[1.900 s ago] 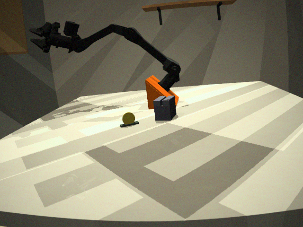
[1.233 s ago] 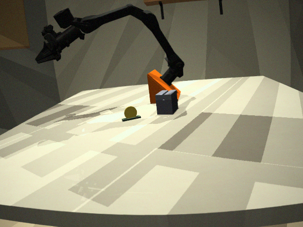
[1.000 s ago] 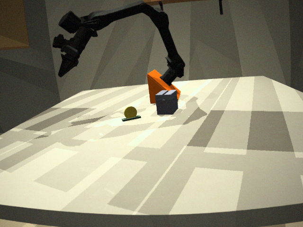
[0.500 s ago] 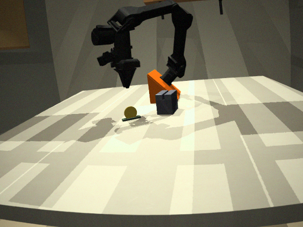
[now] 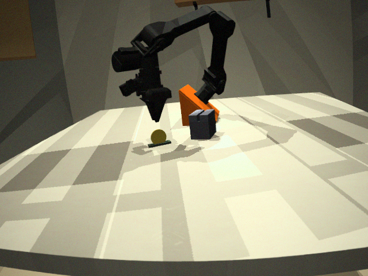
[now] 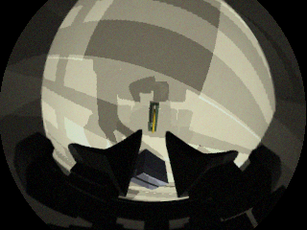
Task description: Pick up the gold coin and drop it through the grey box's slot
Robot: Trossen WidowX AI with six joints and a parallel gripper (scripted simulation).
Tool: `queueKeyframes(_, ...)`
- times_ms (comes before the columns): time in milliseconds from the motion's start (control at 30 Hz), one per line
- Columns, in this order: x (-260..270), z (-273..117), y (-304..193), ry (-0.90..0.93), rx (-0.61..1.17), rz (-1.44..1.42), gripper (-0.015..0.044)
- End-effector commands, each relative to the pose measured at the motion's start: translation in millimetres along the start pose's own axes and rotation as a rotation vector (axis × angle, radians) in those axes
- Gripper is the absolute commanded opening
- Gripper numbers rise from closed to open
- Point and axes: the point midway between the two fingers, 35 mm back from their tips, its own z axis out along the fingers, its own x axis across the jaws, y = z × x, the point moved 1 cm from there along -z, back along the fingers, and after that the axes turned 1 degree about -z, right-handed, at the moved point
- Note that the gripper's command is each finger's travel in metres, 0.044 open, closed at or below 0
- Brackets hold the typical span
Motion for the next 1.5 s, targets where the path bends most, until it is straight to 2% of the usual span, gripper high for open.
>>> queueKeyframes(0,-0.8,10.0,-2.5,-0.002,0.011,0.005,0.0161)
queueKeyframes(1267,0.2,64.3,-3.5,0.0,0.013,0.005,0.0161)
queueKeyframes(1467,0.2,64.3,-3.5,0.0,0.013,0.005,0.0003)
